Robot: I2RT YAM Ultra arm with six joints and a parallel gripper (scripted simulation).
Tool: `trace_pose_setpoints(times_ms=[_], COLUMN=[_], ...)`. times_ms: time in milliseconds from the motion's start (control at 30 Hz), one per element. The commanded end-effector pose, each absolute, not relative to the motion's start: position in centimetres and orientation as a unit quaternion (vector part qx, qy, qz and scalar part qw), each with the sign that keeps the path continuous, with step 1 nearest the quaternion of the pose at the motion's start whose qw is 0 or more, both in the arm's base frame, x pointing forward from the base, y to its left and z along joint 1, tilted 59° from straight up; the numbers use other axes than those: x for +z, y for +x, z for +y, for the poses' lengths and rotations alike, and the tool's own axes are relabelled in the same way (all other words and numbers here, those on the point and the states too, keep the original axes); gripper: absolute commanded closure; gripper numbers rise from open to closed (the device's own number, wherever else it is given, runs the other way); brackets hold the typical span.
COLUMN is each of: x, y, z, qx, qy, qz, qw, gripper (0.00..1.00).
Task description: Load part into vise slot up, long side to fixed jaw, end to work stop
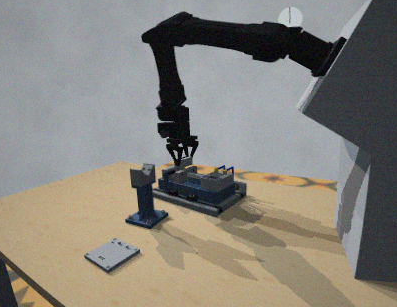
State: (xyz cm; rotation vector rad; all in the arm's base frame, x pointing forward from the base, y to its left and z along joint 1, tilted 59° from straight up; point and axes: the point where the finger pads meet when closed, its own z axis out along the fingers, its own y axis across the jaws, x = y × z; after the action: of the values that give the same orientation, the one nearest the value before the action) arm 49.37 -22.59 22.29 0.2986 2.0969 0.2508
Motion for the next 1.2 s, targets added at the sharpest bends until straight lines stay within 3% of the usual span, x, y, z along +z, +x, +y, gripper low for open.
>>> trace_pose_setpoints(times_ms=[0, 1167], x=[23.2, 22.4], y=[48.9, 50.5], z=[-22.6, -22.7], qx=[0.097, 0.100], qy=[0.125, 0.125], qz=[0.856, 0.859], qw=[0.492, 0.486], gripper=[1.00, 1.00])
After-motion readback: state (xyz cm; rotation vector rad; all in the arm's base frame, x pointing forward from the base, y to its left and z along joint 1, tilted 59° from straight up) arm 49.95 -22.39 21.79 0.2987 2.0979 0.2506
